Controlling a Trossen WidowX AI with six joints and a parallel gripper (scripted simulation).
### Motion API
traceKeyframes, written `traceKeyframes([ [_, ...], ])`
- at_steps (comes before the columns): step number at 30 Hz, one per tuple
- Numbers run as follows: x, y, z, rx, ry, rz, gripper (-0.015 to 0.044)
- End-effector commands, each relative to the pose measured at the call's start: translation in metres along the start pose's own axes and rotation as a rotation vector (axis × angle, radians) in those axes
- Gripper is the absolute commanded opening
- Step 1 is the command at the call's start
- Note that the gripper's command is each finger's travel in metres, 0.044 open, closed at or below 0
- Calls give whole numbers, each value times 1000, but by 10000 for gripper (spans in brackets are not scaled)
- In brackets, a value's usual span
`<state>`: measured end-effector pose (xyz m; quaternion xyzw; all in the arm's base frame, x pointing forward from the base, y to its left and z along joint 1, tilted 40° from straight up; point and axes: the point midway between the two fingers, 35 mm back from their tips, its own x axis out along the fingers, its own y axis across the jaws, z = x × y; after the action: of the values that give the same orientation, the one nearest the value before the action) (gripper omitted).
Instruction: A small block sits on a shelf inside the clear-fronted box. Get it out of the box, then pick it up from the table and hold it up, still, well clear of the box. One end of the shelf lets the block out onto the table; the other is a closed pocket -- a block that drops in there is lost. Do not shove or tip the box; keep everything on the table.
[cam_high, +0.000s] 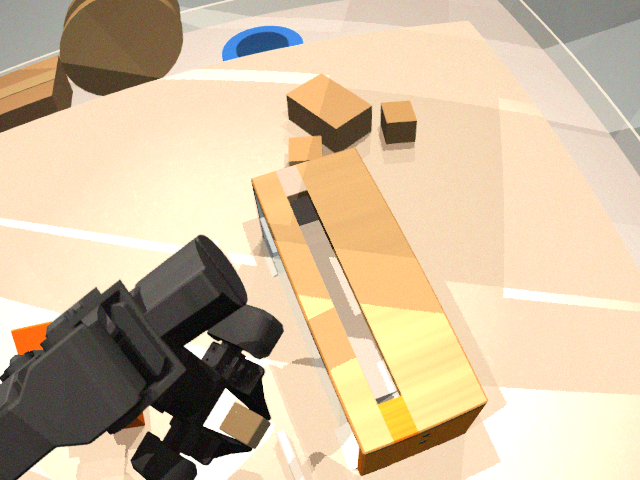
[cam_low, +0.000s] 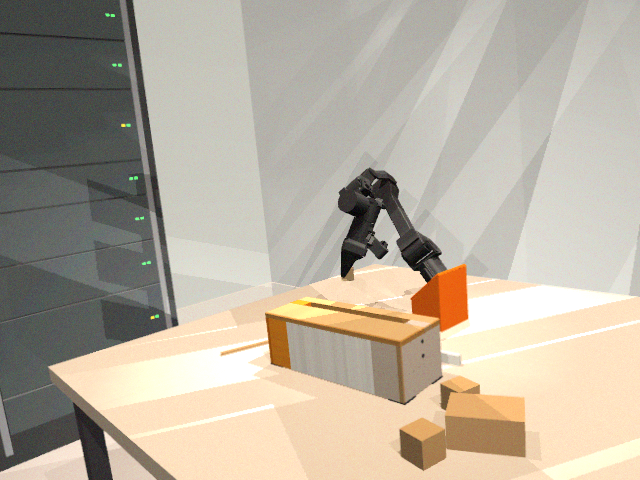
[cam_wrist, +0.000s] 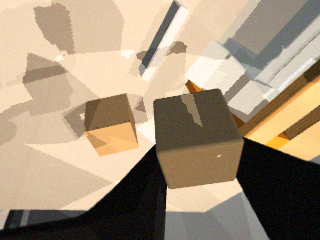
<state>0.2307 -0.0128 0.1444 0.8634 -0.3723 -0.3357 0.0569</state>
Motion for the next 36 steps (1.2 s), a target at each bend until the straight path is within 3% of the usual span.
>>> traceKeyframes([
  [1, -5, 2, -3, -185, 23, 1, 0],
  [5, -7, 3, -3, -284, 31, 4, 0],
  [36, -7, 3, -3, -284, 31, 4, 0],
])
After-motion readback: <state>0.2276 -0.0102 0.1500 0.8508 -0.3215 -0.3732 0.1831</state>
